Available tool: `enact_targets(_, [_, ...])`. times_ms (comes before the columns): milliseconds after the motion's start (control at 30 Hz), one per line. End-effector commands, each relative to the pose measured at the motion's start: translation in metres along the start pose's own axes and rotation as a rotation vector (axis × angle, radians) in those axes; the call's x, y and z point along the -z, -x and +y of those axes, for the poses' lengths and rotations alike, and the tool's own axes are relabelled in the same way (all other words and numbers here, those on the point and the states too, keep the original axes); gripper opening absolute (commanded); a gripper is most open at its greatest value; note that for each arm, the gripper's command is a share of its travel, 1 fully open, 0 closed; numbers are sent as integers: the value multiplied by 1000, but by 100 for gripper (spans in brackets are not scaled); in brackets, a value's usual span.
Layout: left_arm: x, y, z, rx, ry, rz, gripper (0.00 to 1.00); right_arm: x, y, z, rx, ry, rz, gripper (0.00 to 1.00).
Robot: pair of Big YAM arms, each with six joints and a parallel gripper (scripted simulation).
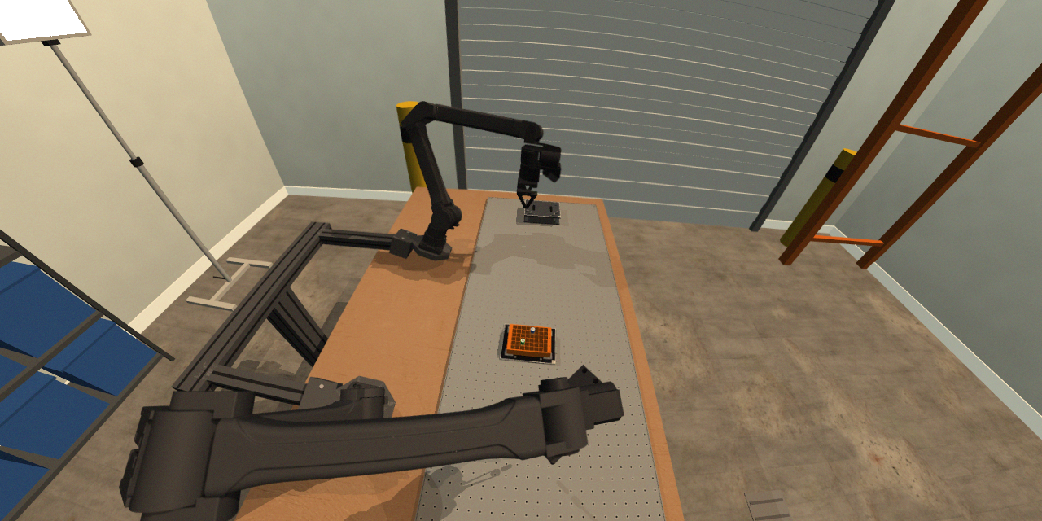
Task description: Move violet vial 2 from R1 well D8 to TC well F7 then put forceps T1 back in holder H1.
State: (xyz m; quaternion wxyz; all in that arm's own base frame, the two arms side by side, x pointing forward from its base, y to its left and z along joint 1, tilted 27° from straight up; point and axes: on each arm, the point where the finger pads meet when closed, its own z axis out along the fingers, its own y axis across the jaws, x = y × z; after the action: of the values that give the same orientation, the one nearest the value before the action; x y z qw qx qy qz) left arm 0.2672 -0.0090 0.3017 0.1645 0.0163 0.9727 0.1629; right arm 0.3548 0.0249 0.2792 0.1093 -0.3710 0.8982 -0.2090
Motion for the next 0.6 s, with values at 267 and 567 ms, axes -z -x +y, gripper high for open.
enact_targets(267, [10, 9, 2, 17, -5, -29, 100, -5, 13, 21, 0, 12, 17, 9])
enact_targets(567, [10, 9, 2, 17, -5, -29, 100, -5, 20, 31, 0, 11, 17, 9])
